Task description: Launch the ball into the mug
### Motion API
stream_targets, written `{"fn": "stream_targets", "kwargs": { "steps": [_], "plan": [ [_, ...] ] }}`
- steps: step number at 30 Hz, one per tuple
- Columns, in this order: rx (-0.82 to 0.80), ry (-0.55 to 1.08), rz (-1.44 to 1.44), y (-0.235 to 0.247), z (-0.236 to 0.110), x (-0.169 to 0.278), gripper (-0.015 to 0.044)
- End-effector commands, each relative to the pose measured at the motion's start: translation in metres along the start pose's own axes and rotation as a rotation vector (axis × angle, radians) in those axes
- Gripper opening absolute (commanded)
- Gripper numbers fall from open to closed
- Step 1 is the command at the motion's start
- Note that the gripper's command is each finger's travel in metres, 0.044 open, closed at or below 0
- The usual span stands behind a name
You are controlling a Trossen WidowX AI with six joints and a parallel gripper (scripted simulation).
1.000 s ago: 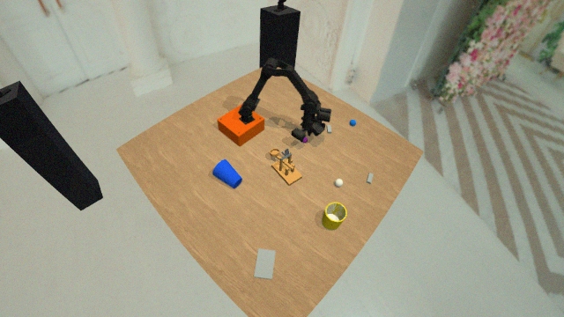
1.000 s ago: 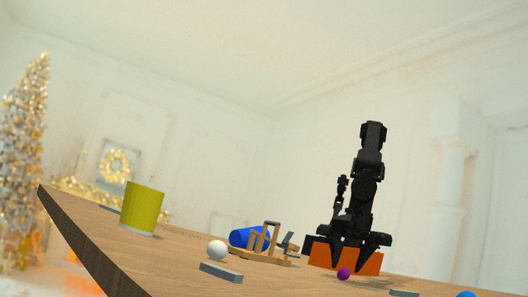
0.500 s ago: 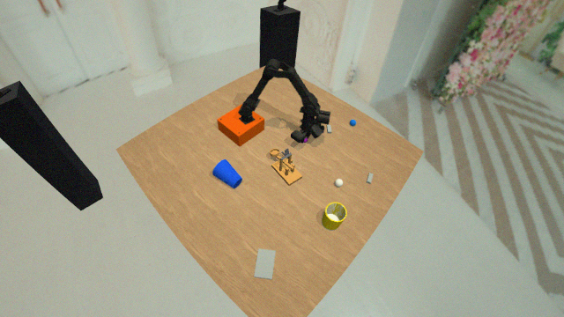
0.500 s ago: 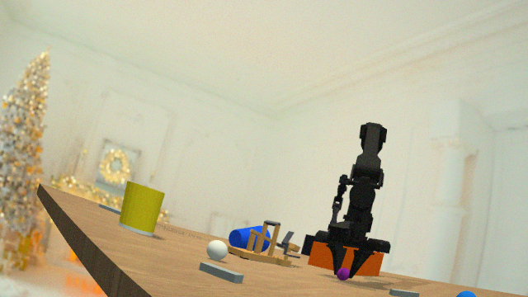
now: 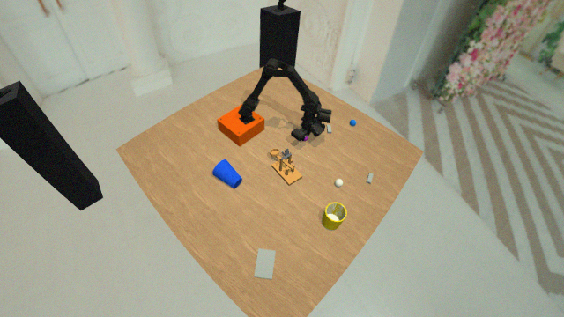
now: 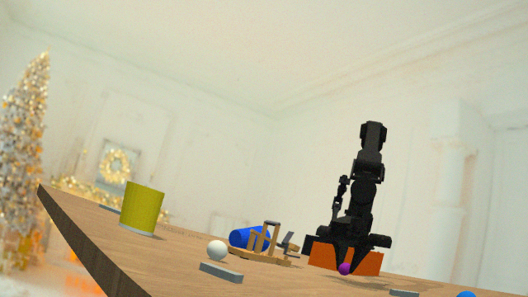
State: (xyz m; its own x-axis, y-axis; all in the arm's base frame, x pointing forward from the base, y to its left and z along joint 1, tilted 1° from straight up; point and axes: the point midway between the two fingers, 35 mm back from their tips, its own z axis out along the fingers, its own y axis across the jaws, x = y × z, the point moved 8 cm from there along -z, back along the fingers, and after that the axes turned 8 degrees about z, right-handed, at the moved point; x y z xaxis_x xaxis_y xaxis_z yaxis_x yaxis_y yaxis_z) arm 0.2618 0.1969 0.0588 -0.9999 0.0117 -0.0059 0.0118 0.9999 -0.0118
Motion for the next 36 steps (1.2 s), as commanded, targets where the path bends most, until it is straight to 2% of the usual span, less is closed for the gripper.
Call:
{"fn": "stream_targets", "kwargs": {
  "steps": [1, 12, 18, 36],
  "plan": [
    [-0.014, -0.014, 0.003, 0.005, -0.029, -0.003, 0.0],
    [-0.012, -0.014, 0.002, 0.005, -0.111, 0.004, 0.0],
    [-0.008, -0.01, 0.005, 0.001, -0.111, 0.002, 0.0],
    [0.056, 0.127, 0.081, -0.092, -0.09, -0.034, 0.0]
  ]
}}
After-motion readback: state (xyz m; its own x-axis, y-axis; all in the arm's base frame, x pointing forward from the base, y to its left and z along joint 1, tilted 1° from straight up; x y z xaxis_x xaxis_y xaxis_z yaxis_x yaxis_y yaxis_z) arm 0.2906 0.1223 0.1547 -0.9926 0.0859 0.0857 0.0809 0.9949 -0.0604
